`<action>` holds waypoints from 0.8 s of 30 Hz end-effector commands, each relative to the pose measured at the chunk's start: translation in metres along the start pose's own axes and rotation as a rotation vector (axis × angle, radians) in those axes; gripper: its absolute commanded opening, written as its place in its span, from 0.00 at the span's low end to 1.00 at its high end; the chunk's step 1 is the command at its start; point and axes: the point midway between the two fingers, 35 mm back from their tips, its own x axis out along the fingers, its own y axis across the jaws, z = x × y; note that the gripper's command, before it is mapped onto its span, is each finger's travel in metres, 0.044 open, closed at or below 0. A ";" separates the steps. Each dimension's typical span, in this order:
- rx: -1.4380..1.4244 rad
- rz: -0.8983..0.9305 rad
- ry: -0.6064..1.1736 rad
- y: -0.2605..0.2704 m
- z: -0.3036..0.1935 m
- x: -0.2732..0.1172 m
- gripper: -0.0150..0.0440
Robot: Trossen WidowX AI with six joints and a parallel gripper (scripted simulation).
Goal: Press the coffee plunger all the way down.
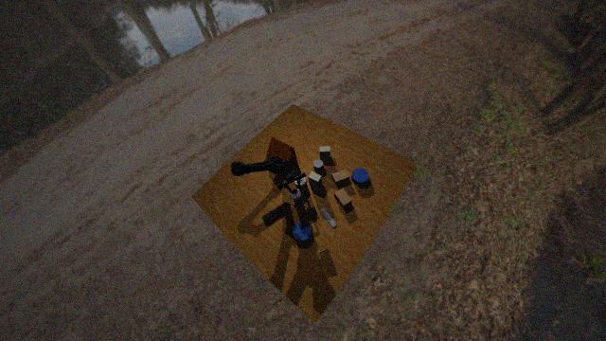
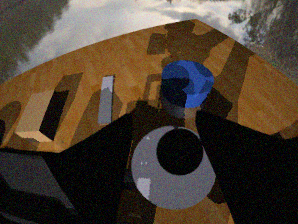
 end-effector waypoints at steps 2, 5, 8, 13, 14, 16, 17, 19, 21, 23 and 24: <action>-0.001 0.007 -0.004 0.001 0.001 0.000 0.85; -0.001 0.007 -0.004 0.001 0.001 0.000 0.99; -0.001 0.007 -0.004 0.001 0.001 0.000 1.00; -0.004 0.018 0.000 0.004 0.015 -0.008 1.00; -0.004 0.020 0.006 0.005 0.021 -0.013 1.00; -0.006 0.019 0.013 0.004 0.034 -0.025 1.00; -0.008 0.017 0.015 0.002 0.041 -0.032 1.00; -0.013 0.009 0.014 -0.004 0.055 -0.048 1.00; -0.015 0.005 0.011 -0.007 0.060 -0.054 1.00; -0.015 0.005 0.011 -0.007 0.060 -0.054 1.00; -0.015 0.005 0.011 -0.007 0.060 -0.054 1.00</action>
